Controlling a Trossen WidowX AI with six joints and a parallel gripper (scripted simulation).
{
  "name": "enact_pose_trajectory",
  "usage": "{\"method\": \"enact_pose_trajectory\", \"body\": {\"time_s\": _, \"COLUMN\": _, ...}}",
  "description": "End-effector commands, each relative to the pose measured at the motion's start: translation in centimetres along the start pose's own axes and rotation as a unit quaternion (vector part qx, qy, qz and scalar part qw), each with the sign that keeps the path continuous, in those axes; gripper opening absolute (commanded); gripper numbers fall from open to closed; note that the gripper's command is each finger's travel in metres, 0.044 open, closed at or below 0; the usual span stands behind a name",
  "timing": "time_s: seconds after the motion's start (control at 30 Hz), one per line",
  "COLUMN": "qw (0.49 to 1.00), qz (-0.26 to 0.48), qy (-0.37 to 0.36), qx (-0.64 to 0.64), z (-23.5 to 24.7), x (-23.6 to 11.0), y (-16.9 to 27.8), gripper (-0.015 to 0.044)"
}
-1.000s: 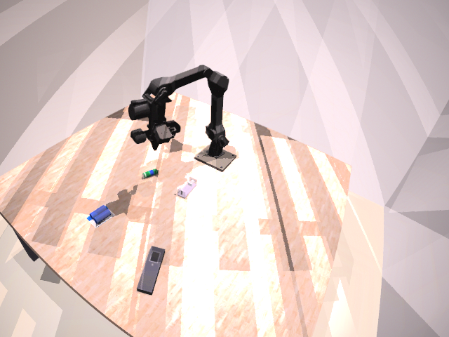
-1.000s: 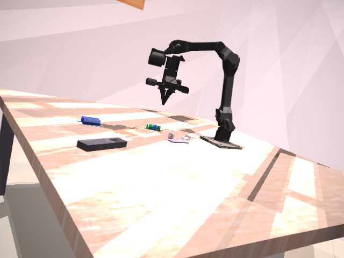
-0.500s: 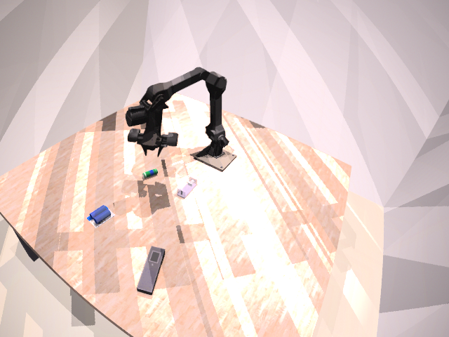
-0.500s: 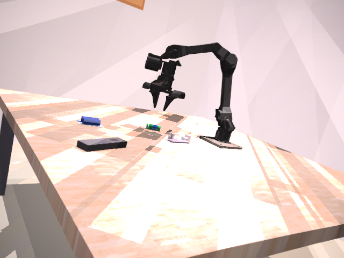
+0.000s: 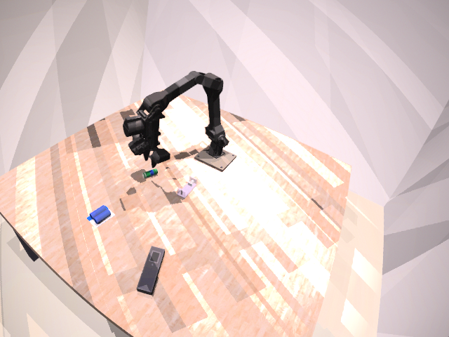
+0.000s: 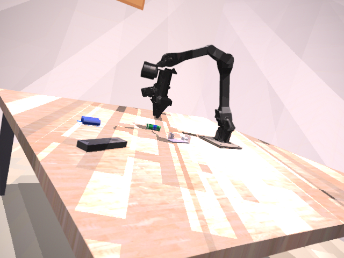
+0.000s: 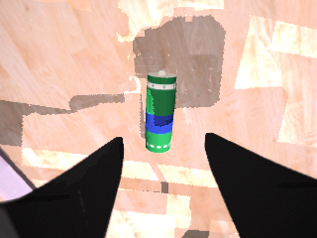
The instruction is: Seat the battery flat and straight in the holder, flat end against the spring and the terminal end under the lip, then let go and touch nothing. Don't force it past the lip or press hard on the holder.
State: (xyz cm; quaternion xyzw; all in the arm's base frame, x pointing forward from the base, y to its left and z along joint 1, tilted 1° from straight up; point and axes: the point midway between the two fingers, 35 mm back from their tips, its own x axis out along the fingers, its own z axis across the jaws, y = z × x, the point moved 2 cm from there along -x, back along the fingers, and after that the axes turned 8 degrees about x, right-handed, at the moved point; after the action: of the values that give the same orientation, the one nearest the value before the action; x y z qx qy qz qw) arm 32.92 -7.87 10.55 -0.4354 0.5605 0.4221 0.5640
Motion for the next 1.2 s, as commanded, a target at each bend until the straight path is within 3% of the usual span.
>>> {"method": "enact_pose_trajectory", "body": {"time_s": 0.0, "qw": 0.999, "qz": 0.003, "qy": -0.001, "qx": 0.045, "z": 0.0, "x": 0.6, "y": 0.1, "gripper": 0.0236}}
{"method": "enact_pose_trajectory", "body": {"time_s": 1.17, "qw": 0.999, "qz": 0.003, "qy": -0.001, "qx": 0.045, "z": 0.1, "x": 5.3, "y": 0.1, "gripper": 0.0236}}
